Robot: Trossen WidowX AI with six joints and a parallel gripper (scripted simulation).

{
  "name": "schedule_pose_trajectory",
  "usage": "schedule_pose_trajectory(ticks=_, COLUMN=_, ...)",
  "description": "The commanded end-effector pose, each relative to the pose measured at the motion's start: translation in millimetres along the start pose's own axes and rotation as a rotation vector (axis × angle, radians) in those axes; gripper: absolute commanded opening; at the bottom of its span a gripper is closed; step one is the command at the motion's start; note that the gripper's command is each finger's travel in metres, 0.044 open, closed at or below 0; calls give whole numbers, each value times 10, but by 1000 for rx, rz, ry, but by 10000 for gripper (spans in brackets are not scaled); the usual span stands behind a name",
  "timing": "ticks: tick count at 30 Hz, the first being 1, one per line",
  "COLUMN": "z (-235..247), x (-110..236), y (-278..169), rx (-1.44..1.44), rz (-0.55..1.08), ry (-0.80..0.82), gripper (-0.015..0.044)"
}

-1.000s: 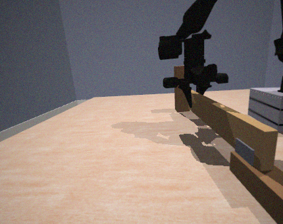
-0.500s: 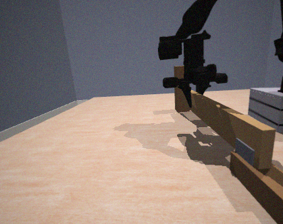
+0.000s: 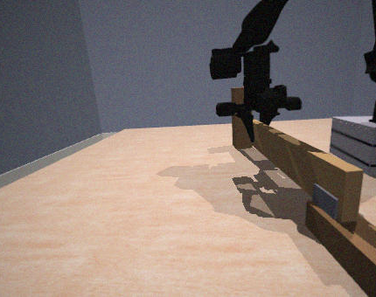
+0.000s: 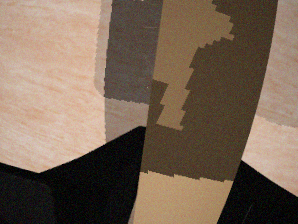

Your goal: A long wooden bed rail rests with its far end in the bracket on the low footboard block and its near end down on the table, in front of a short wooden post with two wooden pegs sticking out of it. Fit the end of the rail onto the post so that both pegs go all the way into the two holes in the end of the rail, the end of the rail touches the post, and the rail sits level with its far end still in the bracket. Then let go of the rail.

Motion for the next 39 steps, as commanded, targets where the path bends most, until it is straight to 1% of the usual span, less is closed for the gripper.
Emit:
schedule_pose_trajectory(ticks=1, z=-19, x=18, y=-34, rx=0, rz=4, ry=-7, gripper=0)
schedule_pose_trajectory(ticks=39, z=-14, x=18, y=-150, rx=0, rz=5, ry=-7, gripper=0)
Point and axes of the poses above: the point midway between the two fingers, 35 mm back from their tips, its own x axis back along the fingers, its own z axis across the jaws, y = z × x, the point moved 6 cm from there along x, back along the fingers, and after that the axes turned 2 degrees about x, right-handed, at the moved point
